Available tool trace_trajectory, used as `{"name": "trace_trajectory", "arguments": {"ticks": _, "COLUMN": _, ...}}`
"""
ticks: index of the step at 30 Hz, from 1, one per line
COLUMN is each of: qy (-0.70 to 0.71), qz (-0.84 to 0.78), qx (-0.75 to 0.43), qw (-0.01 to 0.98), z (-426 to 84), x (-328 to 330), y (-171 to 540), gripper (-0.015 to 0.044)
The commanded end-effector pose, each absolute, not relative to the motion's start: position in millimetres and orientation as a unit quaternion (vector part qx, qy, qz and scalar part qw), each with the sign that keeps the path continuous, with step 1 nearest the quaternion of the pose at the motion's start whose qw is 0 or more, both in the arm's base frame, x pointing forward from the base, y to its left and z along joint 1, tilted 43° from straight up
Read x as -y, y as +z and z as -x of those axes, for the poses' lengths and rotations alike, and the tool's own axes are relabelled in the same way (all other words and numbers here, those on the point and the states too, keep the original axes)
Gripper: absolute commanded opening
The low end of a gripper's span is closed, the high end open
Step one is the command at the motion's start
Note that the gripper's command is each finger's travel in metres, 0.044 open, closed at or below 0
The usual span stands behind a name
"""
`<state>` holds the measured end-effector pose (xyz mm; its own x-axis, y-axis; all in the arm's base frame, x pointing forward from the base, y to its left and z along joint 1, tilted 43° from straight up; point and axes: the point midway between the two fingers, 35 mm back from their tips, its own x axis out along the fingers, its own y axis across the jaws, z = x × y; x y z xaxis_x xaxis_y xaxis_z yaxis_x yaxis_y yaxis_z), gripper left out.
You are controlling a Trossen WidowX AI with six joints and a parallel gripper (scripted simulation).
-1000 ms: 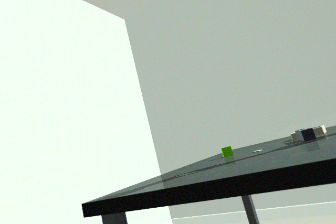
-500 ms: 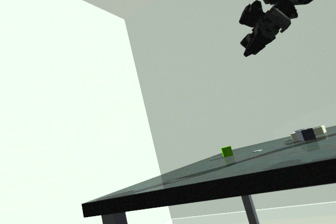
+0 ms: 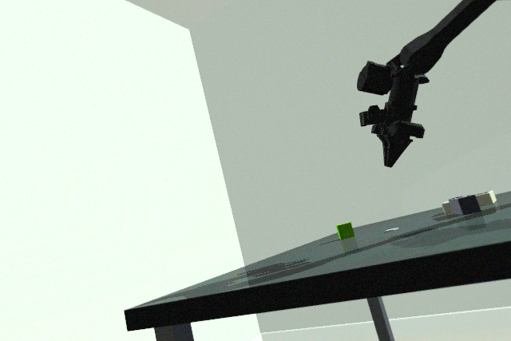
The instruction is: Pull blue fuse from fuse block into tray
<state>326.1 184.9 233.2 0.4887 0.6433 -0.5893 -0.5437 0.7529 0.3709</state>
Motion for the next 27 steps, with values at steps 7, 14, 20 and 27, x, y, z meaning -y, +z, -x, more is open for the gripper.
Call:
{"name": "trace_trajectory", "arguments": {"ticks": 7, "qy": 0.344, "qz": -0.064, "qx": -0.539, "qw": 0.766, "z": -305.4, "x": -104.4, "y": 83.1, "gripper": 0.0074}}
{"name": "trace_trajectory", "arguments": {"ticks": 14, "qy": 0.371, "qz": -0.132, "qx": -0.6, "qw": 0.696, "z": -255.1, "x": -70.3, "y": 25.6, "gripper": 0.0074}}
{"name": "trace_trajectory", "arguments": {"ticks": 20, "qy": 0.371, "qz": -0.132, "qx": -0.6, "qw": 0.697, "z": -259.4, "x": -68.6, "y": 23.4, "gripper": 0.0074}}
{"name": "trace_trajectory", "arguments": {"ticks": 27, "qy": 0.371, "qz": -0.132, "qx": -0.6, "qw": 0.697, "z": -259.7, "x": -72.4, "y": 19.1, "gripper": 0.0074}}
